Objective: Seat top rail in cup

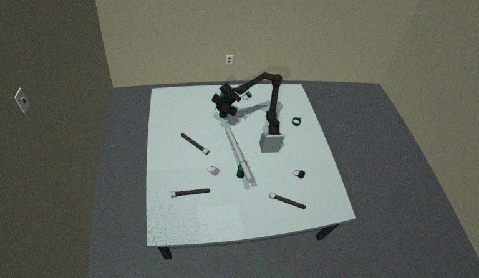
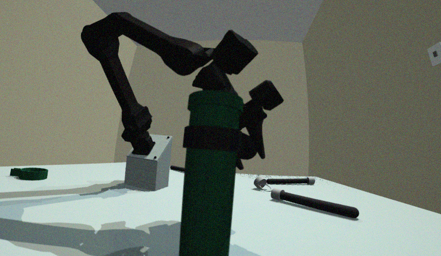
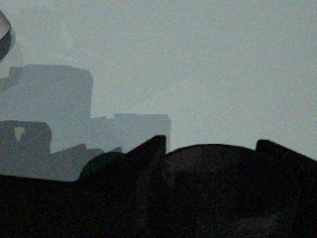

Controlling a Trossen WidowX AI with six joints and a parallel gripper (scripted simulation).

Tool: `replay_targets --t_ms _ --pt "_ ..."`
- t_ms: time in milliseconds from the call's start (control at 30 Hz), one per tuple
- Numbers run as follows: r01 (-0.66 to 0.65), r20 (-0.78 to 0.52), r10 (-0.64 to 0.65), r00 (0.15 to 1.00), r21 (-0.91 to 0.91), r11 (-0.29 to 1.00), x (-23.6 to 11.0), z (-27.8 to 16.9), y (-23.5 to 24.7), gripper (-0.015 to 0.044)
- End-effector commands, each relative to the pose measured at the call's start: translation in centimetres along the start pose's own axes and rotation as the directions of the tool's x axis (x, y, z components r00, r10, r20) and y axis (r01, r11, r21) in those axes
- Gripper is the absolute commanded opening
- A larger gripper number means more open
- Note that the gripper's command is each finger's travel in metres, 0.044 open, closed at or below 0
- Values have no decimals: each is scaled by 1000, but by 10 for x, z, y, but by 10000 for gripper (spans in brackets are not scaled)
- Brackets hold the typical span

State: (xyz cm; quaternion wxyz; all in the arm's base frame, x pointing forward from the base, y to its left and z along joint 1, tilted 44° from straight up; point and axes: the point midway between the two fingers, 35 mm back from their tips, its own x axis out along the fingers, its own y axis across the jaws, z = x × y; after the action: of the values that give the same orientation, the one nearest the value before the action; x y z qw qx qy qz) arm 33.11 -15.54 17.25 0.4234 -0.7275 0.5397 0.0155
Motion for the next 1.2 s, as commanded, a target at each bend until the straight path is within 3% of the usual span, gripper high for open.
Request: replay_targets --t_ms 0,1167 --pt "0 19 0 1000 -33 999 -1 0 3 0" --pt "22 158 23 987 -275 961 -14 -4 25 0"
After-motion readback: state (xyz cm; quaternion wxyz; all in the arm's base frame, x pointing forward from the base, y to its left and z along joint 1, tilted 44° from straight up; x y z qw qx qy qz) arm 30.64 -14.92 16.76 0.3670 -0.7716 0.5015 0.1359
